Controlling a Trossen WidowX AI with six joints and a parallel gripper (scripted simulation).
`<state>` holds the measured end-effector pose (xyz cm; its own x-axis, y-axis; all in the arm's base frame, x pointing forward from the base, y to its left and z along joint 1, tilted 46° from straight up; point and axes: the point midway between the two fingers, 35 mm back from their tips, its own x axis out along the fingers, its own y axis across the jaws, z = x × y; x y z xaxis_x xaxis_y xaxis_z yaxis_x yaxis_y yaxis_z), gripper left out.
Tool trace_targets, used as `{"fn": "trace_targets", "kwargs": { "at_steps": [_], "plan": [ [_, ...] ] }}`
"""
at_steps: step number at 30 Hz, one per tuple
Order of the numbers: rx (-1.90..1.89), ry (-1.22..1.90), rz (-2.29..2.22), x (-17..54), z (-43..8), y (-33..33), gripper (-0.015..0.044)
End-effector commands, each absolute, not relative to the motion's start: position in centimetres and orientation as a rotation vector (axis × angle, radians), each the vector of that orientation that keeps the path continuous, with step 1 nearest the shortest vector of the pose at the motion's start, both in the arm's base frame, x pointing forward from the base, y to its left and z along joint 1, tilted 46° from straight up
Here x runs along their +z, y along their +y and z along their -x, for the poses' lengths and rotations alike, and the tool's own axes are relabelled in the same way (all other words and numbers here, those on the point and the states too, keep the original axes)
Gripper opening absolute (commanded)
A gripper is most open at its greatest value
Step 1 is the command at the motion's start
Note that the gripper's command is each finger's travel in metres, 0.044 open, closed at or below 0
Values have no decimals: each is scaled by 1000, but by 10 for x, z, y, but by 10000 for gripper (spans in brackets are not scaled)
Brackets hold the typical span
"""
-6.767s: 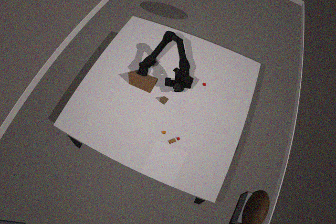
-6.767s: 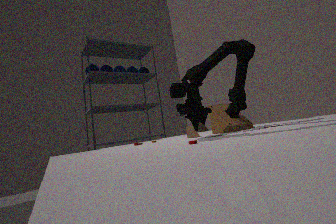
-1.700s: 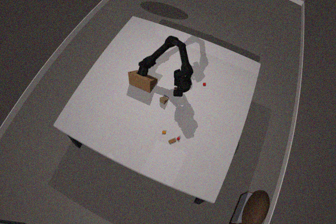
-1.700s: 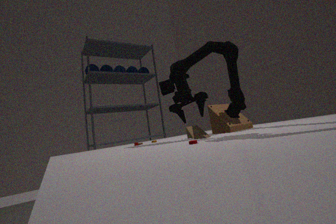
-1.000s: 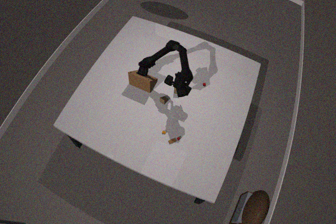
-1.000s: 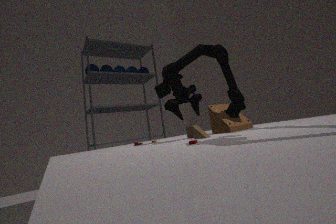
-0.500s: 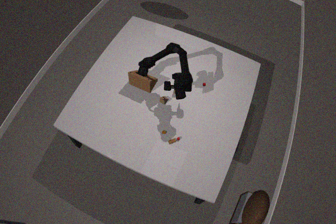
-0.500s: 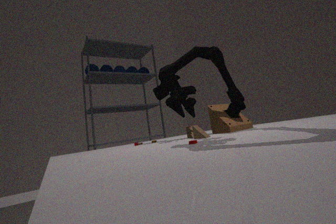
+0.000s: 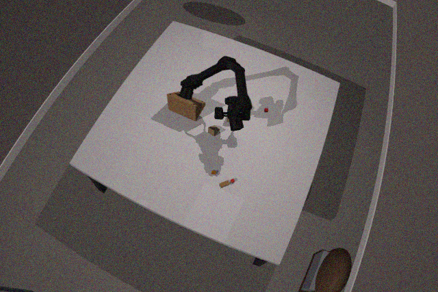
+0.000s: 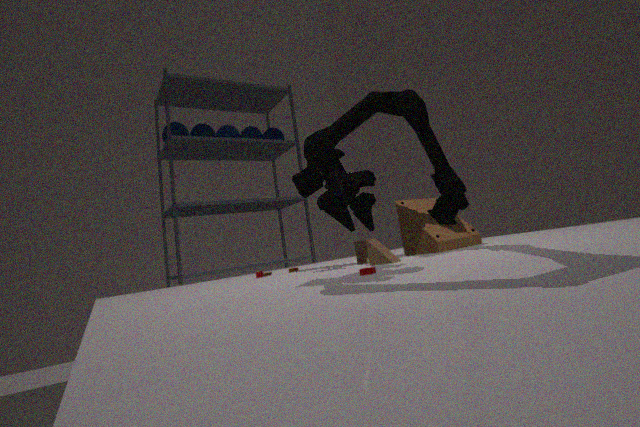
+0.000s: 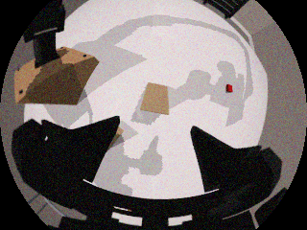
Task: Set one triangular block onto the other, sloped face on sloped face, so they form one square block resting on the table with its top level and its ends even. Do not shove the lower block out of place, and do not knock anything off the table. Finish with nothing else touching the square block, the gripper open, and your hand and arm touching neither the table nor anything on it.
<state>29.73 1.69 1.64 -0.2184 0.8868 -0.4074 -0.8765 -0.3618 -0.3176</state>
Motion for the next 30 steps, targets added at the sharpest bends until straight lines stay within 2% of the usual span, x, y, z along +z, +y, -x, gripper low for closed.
{"fn": "trace_targets", "kwargs": {
  "at_steps": [1, 30],
  "plan": [
    [1837, -19, 615, 14, -296, 24, 440],
    [1854, -11, 562, -4, -284, 67, 440]
  ]
}}
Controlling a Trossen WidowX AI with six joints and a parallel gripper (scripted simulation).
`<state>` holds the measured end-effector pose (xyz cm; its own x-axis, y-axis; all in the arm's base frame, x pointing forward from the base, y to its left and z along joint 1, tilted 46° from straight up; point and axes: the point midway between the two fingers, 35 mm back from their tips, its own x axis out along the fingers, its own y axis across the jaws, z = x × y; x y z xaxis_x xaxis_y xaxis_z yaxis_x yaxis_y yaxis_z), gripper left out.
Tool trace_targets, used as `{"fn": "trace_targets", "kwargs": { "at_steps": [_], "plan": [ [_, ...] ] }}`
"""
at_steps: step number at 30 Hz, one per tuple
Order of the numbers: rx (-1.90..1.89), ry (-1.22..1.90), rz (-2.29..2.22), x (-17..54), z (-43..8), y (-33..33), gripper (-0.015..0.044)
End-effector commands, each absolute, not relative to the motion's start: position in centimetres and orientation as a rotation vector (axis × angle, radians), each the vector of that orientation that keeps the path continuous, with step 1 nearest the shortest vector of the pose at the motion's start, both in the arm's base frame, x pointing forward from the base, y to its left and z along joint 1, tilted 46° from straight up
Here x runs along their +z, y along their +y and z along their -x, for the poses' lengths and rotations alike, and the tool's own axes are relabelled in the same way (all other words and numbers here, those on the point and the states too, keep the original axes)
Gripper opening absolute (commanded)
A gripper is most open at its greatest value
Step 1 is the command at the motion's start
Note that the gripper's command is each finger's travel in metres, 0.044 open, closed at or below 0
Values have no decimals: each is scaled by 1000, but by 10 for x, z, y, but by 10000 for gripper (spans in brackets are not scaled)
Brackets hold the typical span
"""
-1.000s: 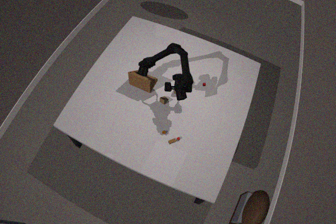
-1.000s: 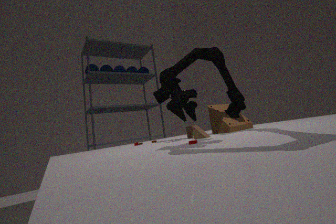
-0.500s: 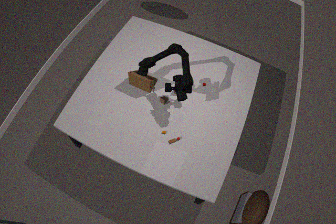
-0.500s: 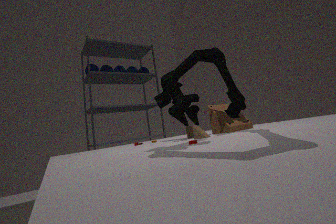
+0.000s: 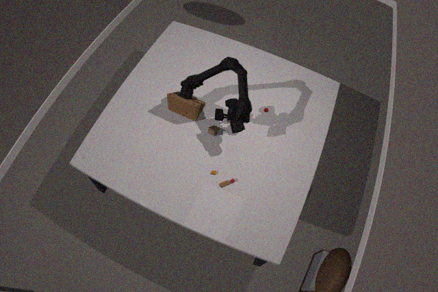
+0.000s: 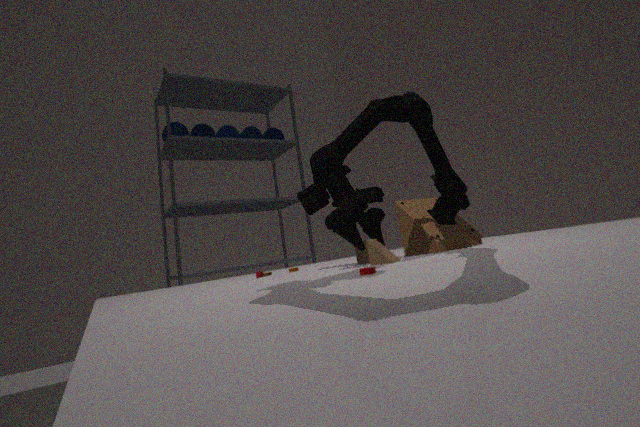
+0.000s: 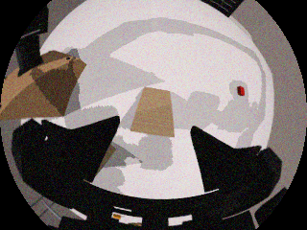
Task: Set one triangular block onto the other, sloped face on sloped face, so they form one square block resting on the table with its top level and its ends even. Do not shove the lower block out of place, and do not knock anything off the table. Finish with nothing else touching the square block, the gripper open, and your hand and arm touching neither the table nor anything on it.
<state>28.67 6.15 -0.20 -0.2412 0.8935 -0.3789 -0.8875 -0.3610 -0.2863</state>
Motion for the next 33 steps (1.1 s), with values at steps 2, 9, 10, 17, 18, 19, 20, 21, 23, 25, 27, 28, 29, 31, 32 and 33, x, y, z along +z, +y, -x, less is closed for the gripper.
{"fn": "trace_targets", "kwargs": {
  "at_steps": [2, 9, 10, 17, 18, 19, 20, 21, 23, 25, 27, 28, 29, 31, 32, 33],
  "plan": [
    [1855, -11, 558, -5, -283, 70, 440],
    [1860, -9, 544, -8, -279, 80, 440],
    [1861, -9, 542, -9, -279, 81, 440],
    [1866, -8, 528, -12, -274, 90, 440],
    [1866, -8, 528, -12, -274, 90, 440],
    [1866, -8, 528, -12, -274, 90, 414],
    [1866, -8, 528, -12, -274, 90, 387],
    [1866, -8, 528, -12, -274, 90, 361],
    [1866, -8, 528, -12, -274, 90, 309],
    [1866, -8, 528, -12, -274, 90, 256],
    [1866, -8, 528, -12, -274, 90, 204],
    [1866, -8, 528, -12, -274, 90, 177],
    [1866, -8, 528, -12, -274, 90, 171],
    [1866, -8, 528, -12, -274, 90, 157],
    [1866, -8, 528, -12, -274, 90, 151],
    [1866, -8, 528, -12, -274, 90, 144]
  ]
}}
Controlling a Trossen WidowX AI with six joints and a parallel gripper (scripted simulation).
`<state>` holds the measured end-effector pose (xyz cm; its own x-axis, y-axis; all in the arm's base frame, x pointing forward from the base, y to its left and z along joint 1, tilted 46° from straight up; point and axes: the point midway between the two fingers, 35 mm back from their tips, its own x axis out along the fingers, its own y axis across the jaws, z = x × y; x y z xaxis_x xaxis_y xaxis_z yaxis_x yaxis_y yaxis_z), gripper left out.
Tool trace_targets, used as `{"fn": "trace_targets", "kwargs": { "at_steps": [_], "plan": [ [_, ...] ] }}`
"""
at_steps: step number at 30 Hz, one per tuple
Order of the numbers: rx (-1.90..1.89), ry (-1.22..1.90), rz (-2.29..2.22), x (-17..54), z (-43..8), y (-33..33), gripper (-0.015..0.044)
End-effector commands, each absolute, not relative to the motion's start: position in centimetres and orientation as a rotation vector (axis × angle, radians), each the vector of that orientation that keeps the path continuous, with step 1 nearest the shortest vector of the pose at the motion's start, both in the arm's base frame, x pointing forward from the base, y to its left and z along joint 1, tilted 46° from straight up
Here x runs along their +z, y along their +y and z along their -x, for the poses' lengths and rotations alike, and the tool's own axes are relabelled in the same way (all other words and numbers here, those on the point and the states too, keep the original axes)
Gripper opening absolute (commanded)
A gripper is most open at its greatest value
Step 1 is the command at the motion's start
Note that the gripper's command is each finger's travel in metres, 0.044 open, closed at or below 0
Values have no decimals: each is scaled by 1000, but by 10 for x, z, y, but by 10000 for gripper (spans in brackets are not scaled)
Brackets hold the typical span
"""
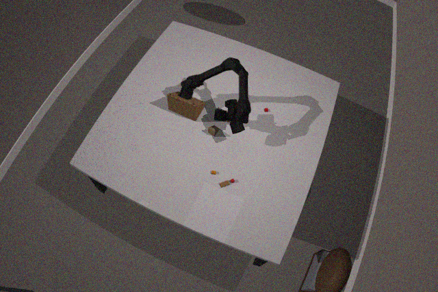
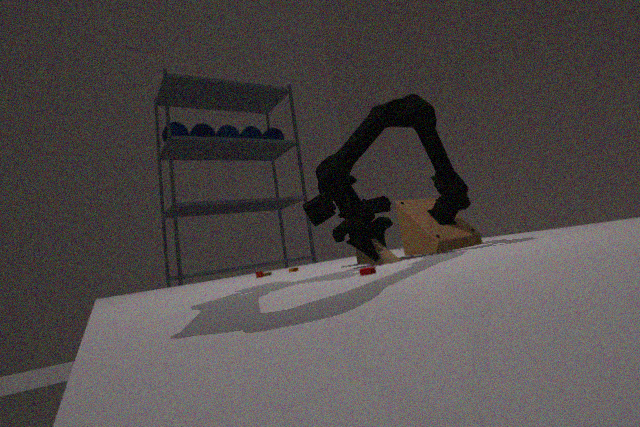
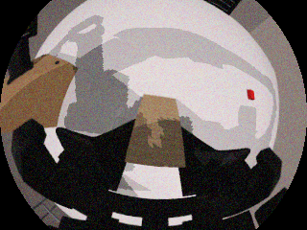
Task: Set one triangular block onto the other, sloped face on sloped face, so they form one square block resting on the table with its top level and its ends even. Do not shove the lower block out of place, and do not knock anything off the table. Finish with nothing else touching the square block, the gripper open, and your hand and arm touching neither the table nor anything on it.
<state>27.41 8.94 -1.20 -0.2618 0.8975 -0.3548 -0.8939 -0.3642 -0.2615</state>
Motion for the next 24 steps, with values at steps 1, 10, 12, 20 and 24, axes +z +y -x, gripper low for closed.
{"fn": "trace_targets", "kwargs": {
  "at_steps": [1, 10, 12, 20, 24],
  "plan": [
    [1866, -8, 528, -12, -274, 90, 138],
    [1865, 2, 545, -9, -274, 88, 0],
    [1856, 27, 576, -7, -273, 88, 0],
    [1787, 175, 772, 6, -270, 88, 0],
    [1748, 244, 864, 12, -268, 88, 0]
  ]
}}
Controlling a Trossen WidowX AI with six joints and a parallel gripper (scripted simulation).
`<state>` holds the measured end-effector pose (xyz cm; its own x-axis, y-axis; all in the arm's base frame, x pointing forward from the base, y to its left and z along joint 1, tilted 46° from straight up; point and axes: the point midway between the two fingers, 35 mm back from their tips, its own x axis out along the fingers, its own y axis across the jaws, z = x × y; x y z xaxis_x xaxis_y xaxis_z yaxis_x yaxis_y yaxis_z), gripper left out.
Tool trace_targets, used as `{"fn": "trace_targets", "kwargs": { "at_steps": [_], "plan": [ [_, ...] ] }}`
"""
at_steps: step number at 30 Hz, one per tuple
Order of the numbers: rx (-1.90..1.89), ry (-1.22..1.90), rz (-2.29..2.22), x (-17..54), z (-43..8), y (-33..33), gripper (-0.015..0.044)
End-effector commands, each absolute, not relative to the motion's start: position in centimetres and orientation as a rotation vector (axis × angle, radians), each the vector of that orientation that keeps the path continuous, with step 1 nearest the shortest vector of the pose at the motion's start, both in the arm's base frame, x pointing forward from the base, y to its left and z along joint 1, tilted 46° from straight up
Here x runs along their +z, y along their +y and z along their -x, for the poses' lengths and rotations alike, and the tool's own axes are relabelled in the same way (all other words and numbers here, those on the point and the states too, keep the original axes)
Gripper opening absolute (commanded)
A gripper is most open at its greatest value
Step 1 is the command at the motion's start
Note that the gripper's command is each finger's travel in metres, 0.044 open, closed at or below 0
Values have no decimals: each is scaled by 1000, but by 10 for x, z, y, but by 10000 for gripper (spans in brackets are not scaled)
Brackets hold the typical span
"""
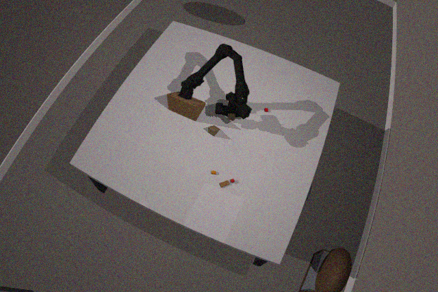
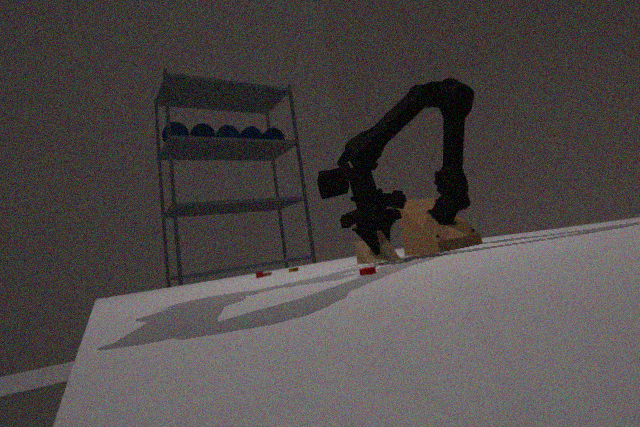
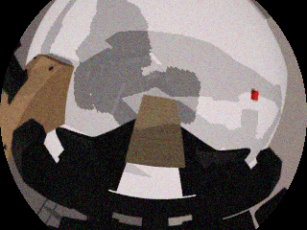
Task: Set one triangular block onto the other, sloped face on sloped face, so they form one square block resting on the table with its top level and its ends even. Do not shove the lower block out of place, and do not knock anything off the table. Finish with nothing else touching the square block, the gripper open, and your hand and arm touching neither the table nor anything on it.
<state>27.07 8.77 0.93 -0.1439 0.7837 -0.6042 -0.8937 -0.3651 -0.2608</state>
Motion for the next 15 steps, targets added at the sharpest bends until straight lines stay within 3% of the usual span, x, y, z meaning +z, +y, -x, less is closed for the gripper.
{"fn": "trace_targets", "kwargs": {
  "at_steps": [1, 15],
  "plan": [
    [1738, 261, 887, 14, -267, 89, 0],
    [1561, 511, 1209, 35, -258, 98, 0]
  ]
}}
